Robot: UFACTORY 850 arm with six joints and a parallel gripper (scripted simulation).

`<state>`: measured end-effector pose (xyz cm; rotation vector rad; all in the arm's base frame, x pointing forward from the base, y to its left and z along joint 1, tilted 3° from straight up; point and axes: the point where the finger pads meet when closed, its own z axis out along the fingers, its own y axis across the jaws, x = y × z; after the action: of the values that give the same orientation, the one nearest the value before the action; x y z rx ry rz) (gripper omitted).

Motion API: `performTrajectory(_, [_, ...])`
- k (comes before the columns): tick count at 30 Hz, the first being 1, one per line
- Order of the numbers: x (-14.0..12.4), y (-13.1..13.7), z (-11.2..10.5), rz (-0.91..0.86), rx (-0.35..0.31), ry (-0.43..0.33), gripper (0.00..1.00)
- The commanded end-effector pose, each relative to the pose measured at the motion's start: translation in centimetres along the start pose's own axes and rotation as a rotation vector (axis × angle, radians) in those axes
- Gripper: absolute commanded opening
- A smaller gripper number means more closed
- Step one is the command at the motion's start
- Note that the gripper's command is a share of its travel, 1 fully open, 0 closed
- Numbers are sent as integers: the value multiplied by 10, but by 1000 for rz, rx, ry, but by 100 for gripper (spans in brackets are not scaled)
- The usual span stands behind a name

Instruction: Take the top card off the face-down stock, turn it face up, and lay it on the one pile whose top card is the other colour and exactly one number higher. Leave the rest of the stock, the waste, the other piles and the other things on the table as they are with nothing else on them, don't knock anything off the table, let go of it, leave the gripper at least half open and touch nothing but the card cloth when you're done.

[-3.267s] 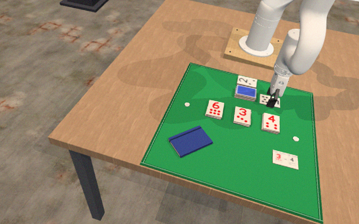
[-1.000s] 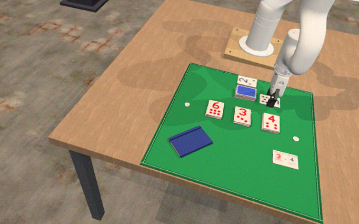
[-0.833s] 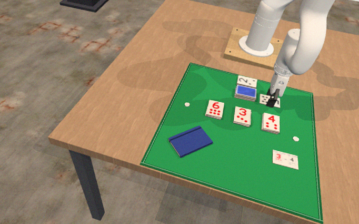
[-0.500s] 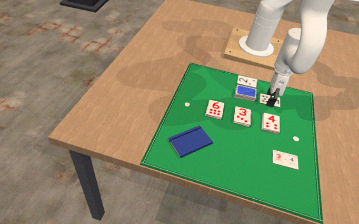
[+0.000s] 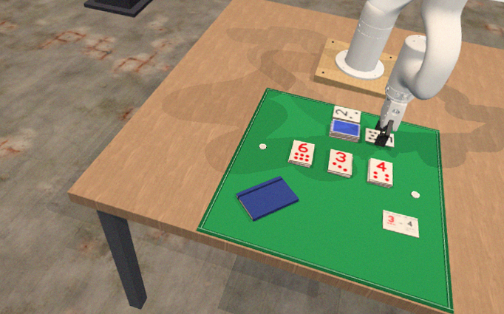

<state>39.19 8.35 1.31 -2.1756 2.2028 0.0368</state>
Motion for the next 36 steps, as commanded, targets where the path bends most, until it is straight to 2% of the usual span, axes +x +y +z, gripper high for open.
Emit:
performTrajectory(1, [-1, -6, -12, 0, -4, 1, 64])
performTrajectory(13, [-1, -6, -28, 0, -4, 1, 64])
performTrajectory(36, [-1, -6, -29, 0, -4, 1, 64])
